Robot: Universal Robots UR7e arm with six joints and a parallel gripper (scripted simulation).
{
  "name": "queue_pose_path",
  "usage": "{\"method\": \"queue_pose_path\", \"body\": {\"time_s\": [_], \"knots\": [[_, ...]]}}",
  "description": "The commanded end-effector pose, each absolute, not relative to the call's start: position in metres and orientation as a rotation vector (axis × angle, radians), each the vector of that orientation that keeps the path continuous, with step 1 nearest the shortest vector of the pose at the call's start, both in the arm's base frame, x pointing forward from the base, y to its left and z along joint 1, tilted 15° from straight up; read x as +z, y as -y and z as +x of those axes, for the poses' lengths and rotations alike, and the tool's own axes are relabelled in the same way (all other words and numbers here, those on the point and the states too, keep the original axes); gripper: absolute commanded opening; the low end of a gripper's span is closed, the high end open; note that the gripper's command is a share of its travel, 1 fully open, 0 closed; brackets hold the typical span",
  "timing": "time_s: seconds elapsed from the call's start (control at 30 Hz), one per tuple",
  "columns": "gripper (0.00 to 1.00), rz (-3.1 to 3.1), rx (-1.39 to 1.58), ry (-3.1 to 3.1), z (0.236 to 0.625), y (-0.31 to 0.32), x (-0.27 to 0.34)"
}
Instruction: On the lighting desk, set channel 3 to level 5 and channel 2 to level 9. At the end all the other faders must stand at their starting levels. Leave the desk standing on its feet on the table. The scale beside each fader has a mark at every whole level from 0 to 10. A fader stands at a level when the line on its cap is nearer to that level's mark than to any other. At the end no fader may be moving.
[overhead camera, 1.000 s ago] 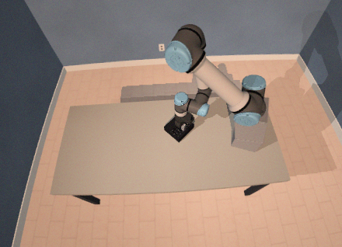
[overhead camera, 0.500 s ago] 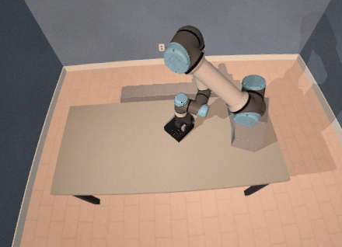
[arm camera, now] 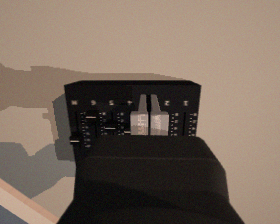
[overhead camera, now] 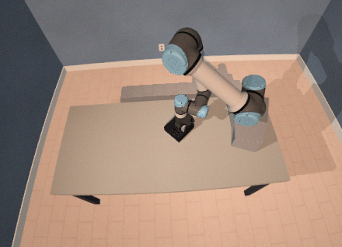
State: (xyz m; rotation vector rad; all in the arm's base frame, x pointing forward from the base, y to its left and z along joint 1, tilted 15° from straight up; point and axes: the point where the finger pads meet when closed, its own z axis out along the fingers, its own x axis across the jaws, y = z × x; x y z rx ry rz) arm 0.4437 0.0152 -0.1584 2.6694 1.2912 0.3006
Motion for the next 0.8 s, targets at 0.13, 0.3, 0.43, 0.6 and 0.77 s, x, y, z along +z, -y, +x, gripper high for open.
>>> {"method": "queue_pose_path", "body": {"time_s": [0.13,0.3,0.43,0.6,0.77], "knots": [[0.00,2.668,0.302,-1.291,0.4451,-0.0149,-0.1620],[0.00,2.668,0.302,-1.291,0.4453,-0.0148,-0.1631],[0.00,2.668,0.302,-1.291,0.4454,-0.0148,-0.1633],[0.00,2.668,0.302,-1.291,0.4454,-0.0148,-0.1634],[0.00,2.668,0.302,-1.291,0.4454,-0.0148,-0.1634]]}}
